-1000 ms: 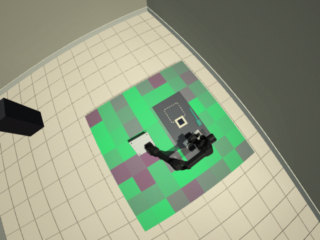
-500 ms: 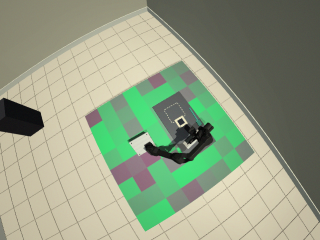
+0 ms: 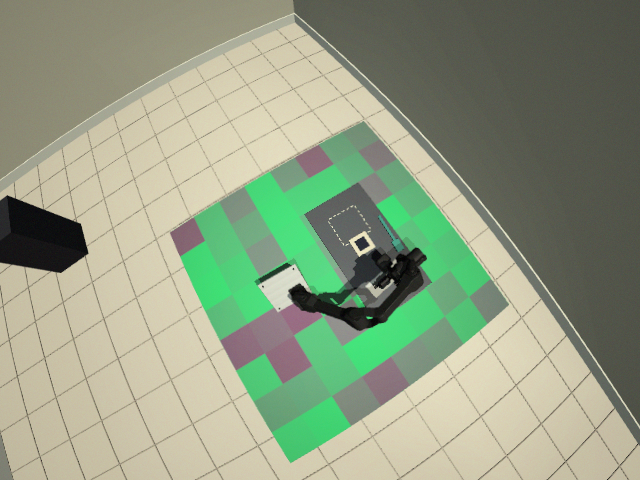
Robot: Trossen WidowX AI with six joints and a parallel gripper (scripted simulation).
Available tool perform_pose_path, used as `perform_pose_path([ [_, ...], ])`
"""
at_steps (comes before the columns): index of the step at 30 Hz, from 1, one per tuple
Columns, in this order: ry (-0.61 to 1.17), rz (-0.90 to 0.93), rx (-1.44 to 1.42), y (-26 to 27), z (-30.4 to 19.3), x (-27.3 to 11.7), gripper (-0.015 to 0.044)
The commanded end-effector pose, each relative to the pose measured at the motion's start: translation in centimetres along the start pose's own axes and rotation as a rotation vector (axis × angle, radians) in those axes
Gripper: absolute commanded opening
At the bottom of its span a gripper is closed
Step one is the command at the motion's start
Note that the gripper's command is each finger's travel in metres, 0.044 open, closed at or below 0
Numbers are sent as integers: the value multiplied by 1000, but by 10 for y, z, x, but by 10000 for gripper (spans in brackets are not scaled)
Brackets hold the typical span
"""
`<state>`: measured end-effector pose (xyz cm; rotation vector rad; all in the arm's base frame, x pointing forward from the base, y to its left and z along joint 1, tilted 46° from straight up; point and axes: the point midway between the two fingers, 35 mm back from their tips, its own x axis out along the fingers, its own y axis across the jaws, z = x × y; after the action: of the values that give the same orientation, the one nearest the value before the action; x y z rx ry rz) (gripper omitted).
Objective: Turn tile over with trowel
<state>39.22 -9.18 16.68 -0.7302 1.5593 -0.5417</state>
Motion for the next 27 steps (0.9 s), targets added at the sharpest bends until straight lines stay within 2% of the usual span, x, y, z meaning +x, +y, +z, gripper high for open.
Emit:
perform_pose_path([
  [1,-3,7,13,0,0,7,270],
  [7,-4,11,29,0,0,15,270],
  [11,-4,11,29,0,0,15,165],
  [16,-4,11,29,0,0,15,132],
  [27,-4,11,29,0,0,15,130],
])
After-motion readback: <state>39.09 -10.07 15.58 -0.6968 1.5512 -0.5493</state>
